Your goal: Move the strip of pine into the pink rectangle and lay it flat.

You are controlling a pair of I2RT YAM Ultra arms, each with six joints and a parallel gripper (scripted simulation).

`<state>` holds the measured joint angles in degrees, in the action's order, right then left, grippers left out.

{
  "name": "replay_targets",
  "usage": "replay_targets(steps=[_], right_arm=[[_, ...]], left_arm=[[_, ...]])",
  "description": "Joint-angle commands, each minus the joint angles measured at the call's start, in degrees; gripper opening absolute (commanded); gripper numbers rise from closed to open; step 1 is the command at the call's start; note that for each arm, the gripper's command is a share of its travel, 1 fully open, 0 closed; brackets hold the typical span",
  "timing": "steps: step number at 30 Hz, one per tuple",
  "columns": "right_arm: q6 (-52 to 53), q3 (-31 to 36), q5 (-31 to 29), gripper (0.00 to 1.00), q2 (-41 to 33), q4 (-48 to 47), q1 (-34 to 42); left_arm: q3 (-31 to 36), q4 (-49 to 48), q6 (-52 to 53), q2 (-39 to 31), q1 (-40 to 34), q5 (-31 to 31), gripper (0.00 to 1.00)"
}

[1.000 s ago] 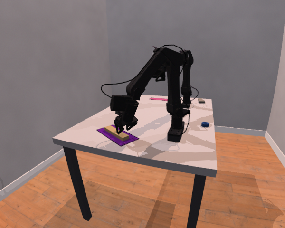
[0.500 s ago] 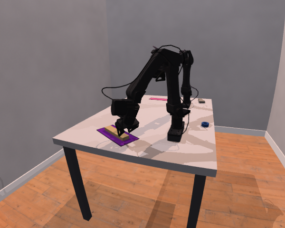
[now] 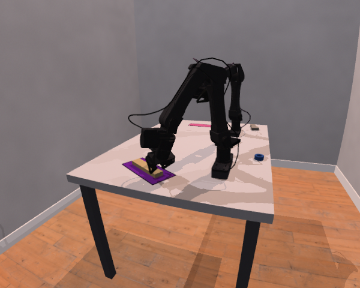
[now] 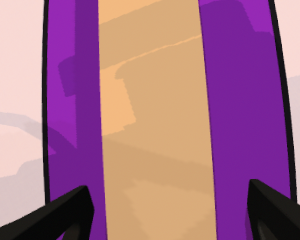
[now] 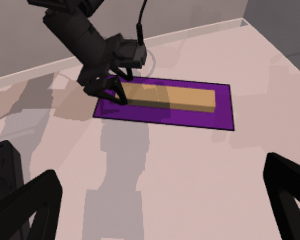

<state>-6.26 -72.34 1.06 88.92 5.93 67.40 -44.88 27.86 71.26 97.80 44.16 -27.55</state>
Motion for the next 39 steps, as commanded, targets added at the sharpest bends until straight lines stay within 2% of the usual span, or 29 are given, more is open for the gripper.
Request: replay_targets(steps=[1, 19, 20, 22, 23, 25, 26, 28, 29, 34, 37, 39], right_arm=[[0.4, -0.1, -0.4, 1.0, -1.6, -1.5, -0.1], [0.4, -0.1, -0.4, 1.0, -1.6, -1.5, -0.1], [0.4, -0.1, -0.4, 1.0, -1.6, -1.5, -0.1], [0.4, -0.1, -0.4, 1.0, -1.6, -1.5, -0.1], [0.4, -0.1, -0.4, 1.0, -1.6, -1.5, -0.1], [0.4, -0.1, -0.4, 1.0, -1.6, -1.5, -0.1], [0.4, -0.1, -0.4, 1.0, -1.6, -1.5, -0.1], [0.4, -0.1, -0.4, 1.0, -1.6, -1.5, -0.1], [0.4, -0.1, -0.4, 1.0, -1.6, -1.5, -0.1], [0.4, -0.1, -0.4, 1.0, -1.6, -1.5, -0.1], [0.4, -0.1, -0.4, 1.0, -1.6, -1.5, -0.1], [0.4, -0.1, -0.4, 1.0, -1.6, -1.5, -0.1]], left_arm=[[0.6, -2.2, -1.1, 1.1, -0.6, -1.1, 0.68], [1.2, -4.8, -2.2, 2.8, -1.6, -0.9, 0.68], [1.2, -4.8, -2.2, 2.8, -1.6, -0.9, 0.61], [1.2, -4.8, -2.2, 2.8, -1.6, -0.9, 0.61], [1.2, -4.8, -2.2, 2.8, -1.6, -0.9, 0.56], [1.2, -4.8, -2.2, 2.8, -1.6, -0.9, 0.56], [1.2, -4.8, -2.2, 2.8, -1.6, -0.9, 0.52], [0.3, -4.1, -1.6, 3.0, -1.1, -0.9, 0.52], [0.3, -4.1, -1.6, 3.0, -1.1, -0.9, 0.48], [0.3, -4.1, -1.6, 3.0, -1.1, -0.9, 0.46], [0.3, -4.1, -1.6, 3.0, -1.1, -0.9, 0.39], [-0.3, -3.7, -1.3, 3.1, -0.7, -1.4, 0.39]])
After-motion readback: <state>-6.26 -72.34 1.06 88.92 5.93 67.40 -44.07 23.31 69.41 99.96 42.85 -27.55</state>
